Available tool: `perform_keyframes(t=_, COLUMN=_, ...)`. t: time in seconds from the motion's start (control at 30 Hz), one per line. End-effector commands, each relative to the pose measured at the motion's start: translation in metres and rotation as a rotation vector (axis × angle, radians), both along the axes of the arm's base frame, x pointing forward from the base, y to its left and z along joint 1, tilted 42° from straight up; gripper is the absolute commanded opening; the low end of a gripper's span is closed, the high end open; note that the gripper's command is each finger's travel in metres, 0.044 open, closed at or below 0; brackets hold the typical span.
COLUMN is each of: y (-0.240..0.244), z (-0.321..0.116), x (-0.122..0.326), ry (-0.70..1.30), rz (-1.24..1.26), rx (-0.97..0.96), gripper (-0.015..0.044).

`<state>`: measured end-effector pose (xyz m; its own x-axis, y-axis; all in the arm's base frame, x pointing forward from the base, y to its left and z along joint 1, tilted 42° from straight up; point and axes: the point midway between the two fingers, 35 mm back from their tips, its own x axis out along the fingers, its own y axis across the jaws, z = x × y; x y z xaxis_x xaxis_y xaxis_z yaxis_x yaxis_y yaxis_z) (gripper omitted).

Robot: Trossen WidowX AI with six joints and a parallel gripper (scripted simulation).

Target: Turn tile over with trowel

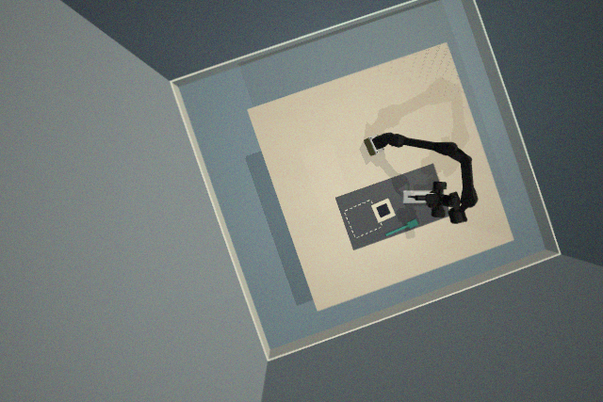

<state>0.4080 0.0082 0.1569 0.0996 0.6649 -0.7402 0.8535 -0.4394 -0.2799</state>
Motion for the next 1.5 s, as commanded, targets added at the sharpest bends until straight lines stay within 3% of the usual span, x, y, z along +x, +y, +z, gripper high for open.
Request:
perform_keyframes(t=0.0, y=-0.008, z=0.007, x=0.000, ry=-0.006, rz=-0.003, rx=-0.002, gripper=0.0300)
perform_keyframes(t=1.47, y=0.009, z=-0.013, x=-0.012, ry=-0.890, rz=0.968, rx=-0.527, gripper=0.0300)
